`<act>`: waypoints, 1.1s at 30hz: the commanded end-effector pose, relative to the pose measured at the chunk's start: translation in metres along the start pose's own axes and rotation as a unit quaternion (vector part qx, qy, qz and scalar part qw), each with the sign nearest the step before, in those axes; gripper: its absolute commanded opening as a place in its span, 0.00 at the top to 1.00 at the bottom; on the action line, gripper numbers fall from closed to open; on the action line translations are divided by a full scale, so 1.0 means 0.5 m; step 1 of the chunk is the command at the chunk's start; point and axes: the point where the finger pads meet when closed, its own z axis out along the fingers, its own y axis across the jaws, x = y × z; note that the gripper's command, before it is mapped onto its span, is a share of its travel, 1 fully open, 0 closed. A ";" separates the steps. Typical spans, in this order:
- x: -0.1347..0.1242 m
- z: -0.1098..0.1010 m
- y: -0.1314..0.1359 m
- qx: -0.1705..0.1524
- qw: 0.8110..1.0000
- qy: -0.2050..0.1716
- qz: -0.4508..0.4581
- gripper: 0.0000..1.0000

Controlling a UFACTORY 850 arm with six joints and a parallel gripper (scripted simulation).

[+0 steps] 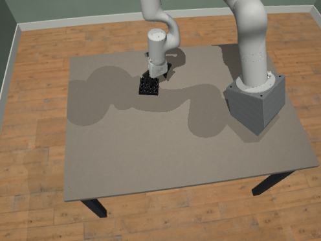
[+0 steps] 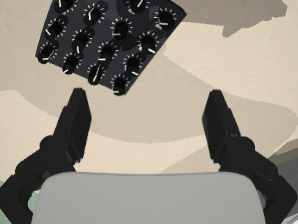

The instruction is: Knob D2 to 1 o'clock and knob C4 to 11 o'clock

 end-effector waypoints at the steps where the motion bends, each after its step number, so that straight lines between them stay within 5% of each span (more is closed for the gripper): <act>1: 0.000 -0.002 -0.002 0.013 0.997 0.004 0.077 0.00; 11: -0.001 -0.006 -0.005 0.013 0.979 0.003 0.204 0.00; 26: -0.003 -0.012 -0.010 0.014 0.897 -0.001 0.443 0.00; 28: -0.003 -0.012 -0.010 0.014 0.897 -0.001 0.443 0.00; 29: -0.004 -0.013 -0.011 0.014 0.877 -0.001 0.480 0.00; 33: -0.004 -0.014 -0.012 0.014 0.852 -0.002 0.524 0.00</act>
